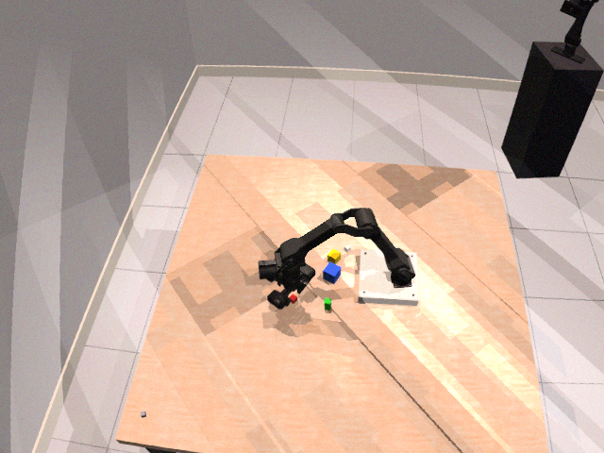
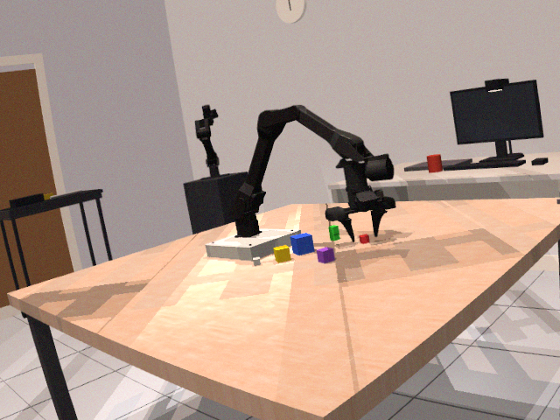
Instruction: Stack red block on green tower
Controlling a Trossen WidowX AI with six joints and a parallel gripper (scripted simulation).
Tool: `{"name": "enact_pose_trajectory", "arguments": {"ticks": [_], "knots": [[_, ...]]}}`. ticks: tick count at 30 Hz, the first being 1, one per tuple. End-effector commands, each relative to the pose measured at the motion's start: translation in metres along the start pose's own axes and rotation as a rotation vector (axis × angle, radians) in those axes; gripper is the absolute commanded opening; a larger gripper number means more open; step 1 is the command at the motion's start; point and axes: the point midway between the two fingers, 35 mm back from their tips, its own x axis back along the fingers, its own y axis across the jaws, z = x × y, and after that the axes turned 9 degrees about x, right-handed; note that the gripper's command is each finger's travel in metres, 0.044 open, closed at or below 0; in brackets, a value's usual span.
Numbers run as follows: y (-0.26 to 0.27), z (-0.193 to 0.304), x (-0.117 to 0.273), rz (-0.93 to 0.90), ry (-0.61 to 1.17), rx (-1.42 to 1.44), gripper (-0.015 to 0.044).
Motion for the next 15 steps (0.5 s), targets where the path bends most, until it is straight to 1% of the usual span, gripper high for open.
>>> {"name": "enact_pose_trajectory", "arguments": {"ticks": [1,6,15], "knots": [[-0.0012,0.0007,-0.0003,0.005,0.001,-0.002,0.0230],[-0.0012,0.0007,-0.0003,0.005,0.001,-0.002,0.0099],[-0.0012,0.0007,-0.0003,0.005,0.001,-0.002,0.0039]]}}
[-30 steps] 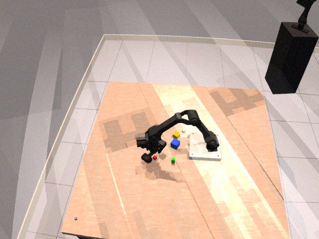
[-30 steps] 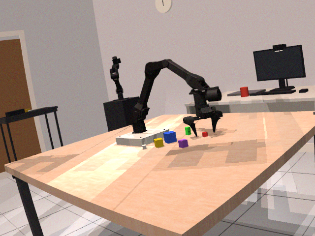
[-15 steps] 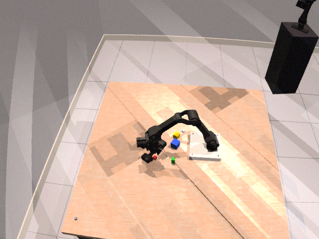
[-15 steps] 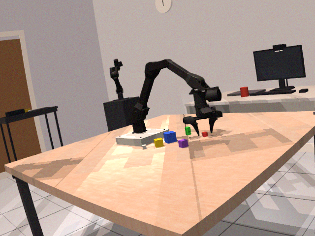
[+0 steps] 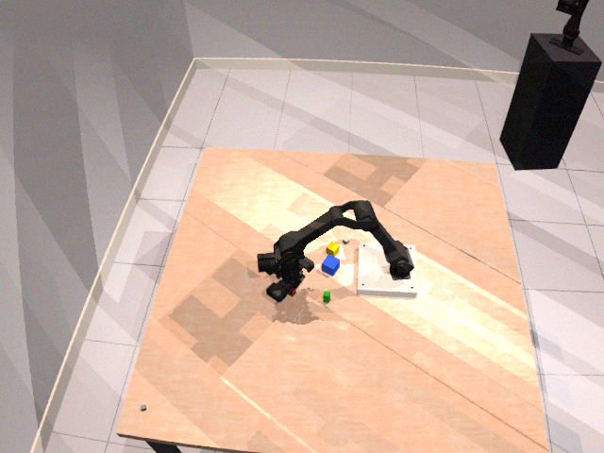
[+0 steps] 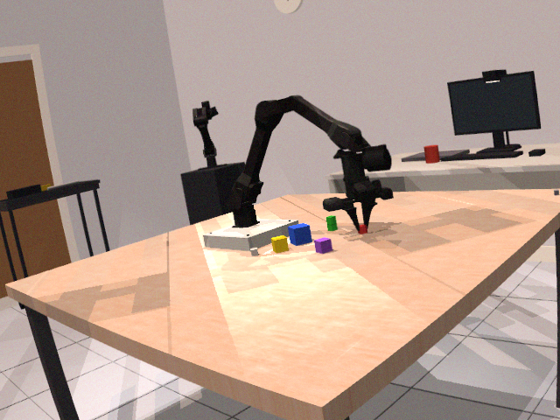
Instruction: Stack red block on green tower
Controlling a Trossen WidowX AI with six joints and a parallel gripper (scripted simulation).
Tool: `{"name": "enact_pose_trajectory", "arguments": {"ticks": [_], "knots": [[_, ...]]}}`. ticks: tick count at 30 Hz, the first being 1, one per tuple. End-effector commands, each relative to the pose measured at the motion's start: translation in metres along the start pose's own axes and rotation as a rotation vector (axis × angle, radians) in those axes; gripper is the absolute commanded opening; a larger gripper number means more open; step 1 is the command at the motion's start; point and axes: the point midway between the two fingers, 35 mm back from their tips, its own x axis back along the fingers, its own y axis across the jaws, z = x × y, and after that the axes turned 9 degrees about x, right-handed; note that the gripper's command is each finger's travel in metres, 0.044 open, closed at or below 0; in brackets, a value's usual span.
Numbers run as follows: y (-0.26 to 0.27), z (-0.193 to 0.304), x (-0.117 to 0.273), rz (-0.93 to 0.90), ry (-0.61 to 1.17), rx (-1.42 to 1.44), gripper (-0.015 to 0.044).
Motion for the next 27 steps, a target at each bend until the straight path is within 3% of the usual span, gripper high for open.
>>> {"name": "enact_pose_trajectory", "arguments": {"ticks": [1,27], "knots": [[-0.001,0.000,0.001,0.005,0.001,-0.002,0.0012],[0.001,0.000,0.117,0.005,0.000,-0.002,0.0000]]}}
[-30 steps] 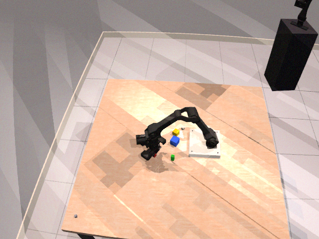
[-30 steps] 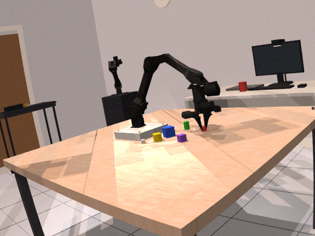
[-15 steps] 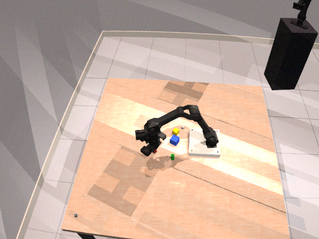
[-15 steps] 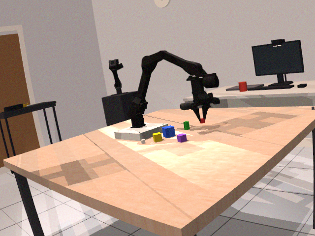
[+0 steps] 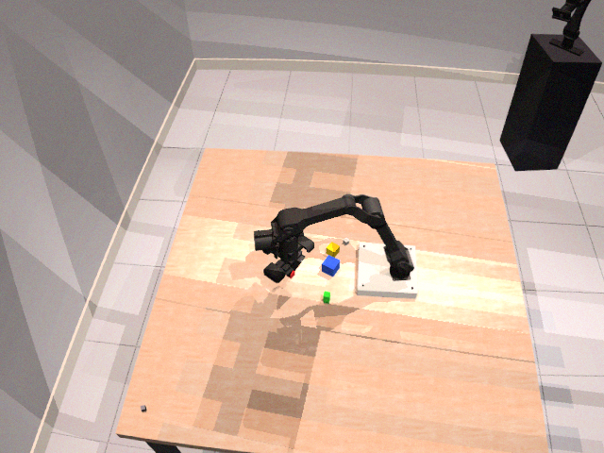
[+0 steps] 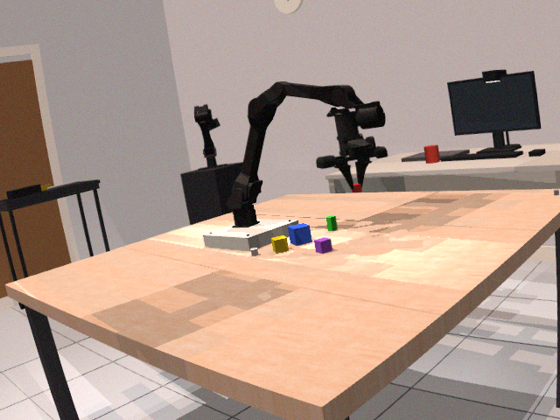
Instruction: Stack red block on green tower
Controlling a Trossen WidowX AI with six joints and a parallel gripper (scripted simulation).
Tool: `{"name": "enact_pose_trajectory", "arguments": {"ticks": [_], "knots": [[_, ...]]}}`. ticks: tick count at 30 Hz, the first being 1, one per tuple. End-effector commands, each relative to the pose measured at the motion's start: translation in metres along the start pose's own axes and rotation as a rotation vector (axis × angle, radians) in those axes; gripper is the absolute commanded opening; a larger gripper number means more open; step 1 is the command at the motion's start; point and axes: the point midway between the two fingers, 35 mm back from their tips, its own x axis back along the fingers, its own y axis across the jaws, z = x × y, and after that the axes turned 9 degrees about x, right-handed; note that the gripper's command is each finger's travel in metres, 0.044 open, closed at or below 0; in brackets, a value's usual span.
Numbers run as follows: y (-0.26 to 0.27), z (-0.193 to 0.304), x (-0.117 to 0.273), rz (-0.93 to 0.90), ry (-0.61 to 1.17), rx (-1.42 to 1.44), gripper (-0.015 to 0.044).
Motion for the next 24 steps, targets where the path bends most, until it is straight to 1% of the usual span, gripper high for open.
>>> {"name": "enact_pose_trajectory", "arguments": {"ticks": [1,6,24], "knots": [[0.000,0.000,0.000,0.000,0.000,0.000,0.0000],[0.000,0.003,0.004,0.003,-0.001,0.000,0.0000],[-0.015,0.073,0.008,0.004,0.006,0.000,0.0000]]}}
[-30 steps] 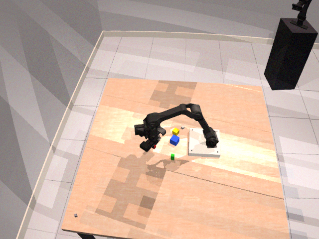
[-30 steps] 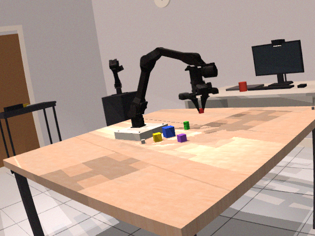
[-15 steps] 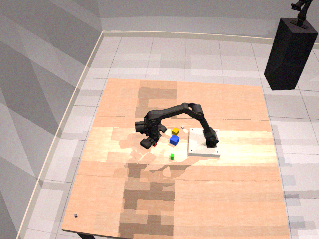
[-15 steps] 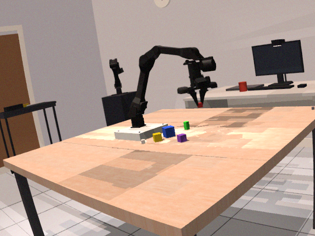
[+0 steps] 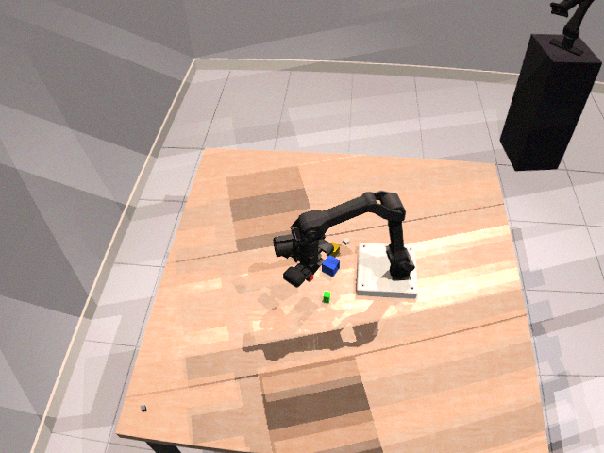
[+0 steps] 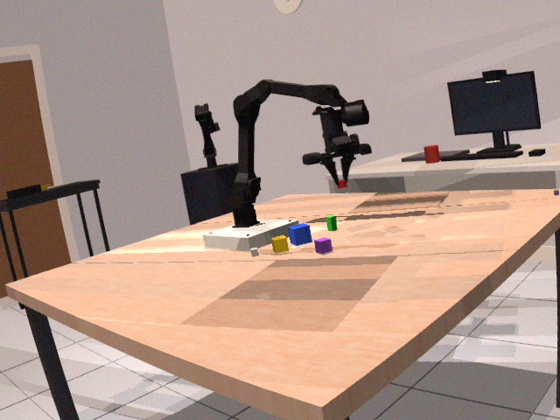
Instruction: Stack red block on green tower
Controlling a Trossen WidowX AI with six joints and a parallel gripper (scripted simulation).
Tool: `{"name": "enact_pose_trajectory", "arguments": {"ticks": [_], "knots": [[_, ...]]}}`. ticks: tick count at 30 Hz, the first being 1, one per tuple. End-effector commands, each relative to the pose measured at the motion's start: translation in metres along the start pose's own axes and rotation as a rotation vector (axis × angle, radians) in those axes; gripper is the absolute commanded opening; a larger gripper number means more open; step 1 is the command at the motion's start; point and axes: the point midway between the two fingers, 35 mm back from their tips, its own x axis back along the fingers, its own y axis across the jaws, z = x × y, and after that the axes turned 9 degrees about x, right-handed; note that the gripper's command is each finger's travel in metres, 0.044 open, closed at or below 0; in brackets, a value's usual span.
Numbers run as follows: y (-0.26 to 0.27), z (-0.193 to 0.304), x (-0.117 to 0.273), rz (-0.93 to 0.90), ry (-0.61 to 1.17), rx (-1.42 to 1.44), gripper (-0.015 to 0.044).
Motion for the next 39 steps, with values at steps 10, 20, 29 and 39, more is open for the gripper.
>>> {"name": "enact_pose_trajectory", "arguments": {"ticks": [10,20,29,39], "knots": [[-0.019,0.047,-0.007,0.009,0.007,-0.003,0.0000],[-0.023,0.051,-0.027,0.010,0.007,-0.003,0.0000],[-0.023,0.052,-0.054,0.010,0.008,-0.003,0.0000],[-0.024,0.053,-0.084,0.010,0.008,-0.003,0.0000]]}}
